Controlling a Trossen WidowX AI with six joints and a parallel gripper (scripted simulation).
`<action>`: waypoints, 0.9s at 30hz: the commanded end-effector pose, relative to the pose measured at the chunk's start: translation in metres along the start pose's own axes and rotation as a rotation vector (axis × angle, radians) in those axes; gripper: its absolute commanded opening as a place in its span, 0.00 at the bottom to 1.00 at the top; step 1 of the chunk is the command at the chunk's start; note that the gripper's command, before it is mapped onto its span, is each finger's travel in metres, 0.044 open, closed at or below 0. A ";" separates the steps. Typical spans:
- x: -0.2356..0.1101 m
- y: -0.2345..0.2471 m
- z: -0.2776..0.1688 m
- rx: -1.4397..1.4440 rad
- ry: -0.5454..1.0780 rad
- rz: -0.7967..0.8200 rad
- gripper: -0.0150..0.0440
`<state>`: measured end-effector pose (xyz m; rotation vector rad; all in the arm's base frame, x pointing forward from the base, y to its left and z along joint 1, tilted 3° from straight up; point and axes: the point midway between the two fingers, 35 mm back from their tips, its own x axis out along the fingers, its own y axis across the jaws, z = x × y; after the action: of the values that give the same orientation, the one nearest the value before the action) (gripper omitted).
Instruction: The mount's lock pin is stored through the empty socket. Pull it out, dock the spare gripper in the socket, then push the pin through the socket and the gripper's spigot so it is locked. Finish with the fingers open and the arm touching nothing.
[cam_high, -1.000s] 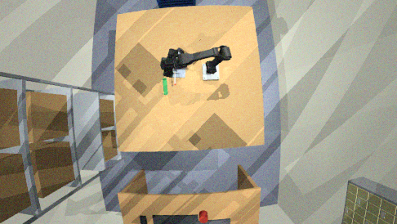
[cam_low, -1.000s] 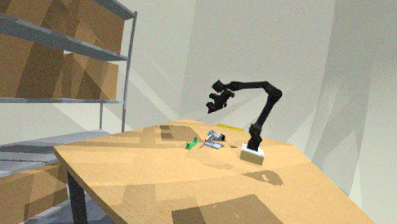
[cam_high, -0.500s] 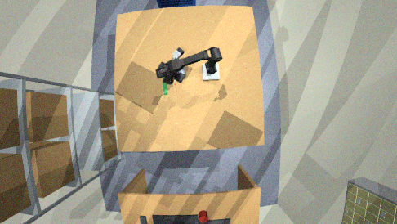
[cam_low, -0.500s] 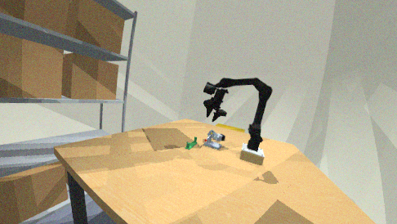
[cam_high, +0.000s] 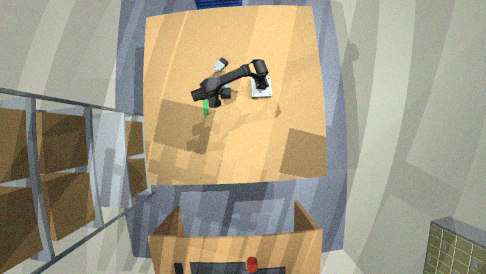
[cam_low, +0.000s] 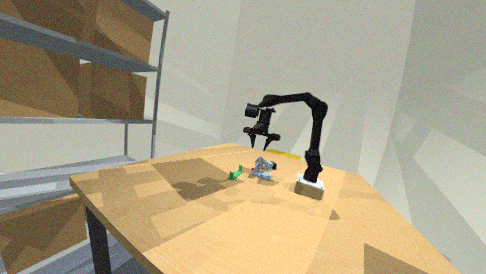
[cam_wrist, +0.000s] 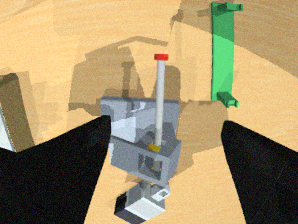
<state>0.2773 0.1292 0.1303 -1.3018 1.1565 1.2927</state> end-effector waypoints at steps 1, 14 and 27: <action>0.028 0.001 0.001 -0.007 0.000 0.029 0.76; 0.075 -0.001 -0.003 -0.003 -0.003 0.032 0.76; 0.096 -0.001 -0.001 -0.003 -0.003 0.032 0.76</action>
<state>0.2813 0.1271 0.0425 -1.2944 1.1655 1.3052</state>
